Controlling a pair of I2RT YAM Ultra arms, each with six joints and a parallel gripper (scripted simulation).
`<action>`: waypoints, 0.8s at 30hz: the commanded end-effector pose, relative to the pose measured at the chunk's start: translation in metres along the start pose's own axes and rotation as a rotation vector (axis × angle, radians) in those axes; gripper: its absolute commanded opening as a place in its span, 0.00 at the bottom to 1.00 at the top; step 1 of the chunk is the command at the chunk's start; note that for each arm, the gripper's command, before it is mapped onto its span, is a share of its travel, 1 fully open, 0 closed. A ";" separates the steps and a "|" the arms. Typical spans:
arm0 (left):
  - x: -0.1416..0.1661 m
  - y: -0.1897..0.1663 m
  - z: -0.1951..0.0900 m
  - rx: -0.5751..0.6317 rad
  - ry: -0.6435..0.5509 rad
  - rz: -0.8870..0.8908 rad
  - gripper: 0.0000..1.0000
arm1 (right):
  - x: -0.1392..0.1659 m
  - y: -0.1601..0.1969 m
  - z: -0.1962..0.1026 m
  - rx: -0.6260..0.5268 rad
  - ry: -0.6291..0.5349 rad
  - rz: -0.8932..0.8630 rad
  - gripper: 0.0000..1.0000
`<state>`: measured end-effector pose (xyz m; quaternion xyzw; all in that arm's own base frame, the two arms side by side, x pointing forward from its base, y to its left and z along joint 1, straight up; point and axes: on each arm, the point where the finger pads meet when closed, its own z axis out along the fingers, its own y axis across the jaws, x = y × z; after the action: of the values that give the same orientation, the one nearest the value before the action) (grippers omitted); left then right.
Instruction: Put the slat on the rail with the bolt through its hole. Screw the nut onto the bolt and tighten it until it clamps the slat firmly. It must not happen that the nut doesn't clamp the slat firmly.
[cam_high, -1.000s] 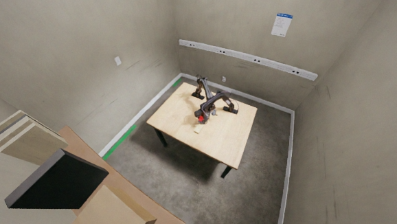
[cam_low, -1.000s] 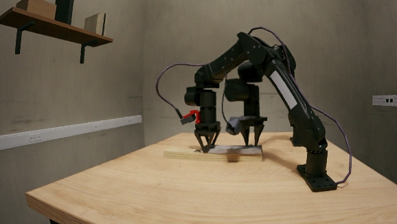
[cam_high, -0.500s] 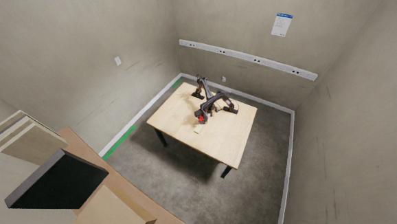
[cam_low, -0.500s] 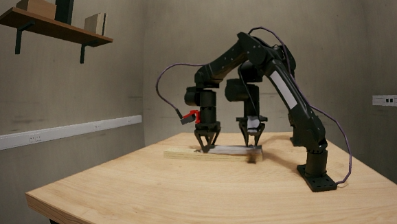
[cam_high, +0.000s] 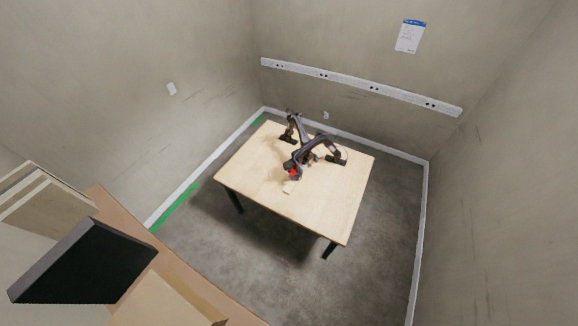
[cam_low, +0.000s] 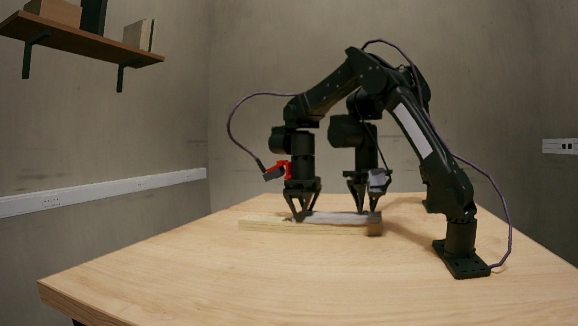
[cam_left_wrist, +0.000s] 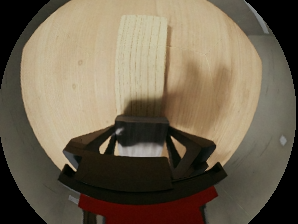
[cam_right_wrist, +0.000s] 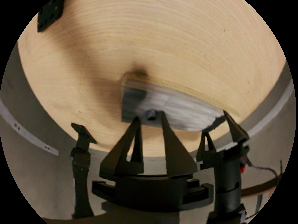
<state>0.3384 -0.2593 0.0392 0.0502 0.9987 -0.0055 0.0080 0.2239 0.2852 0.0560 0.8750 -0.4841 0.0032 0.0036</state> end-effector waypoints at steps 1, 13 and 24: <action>-0.002 -0.001 -0.005 0.007 -0.012 0.000 0.72 | -0.002 -0.004 -0.009 0.014 -0.013 -0.010 0.34; -0.002 -0.001 -0.005 0.007 -0.012 0.000 0.72 | -0.002 -0.004 -0.009 0.014 -0.013 -0.010 0.34; -0.002 -0.001 -0.005 0.007 -0.012 0.000 0.72 | -0.001 -0.002 -0.004 0.011 -0.004 -0.006 0.20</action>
<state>0.3384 -0.2593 0.0392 0.0502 0.9987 -0.0055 0.0080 0.2238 0.2852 0.0560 0.8765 -0.4813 0.0032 0.0037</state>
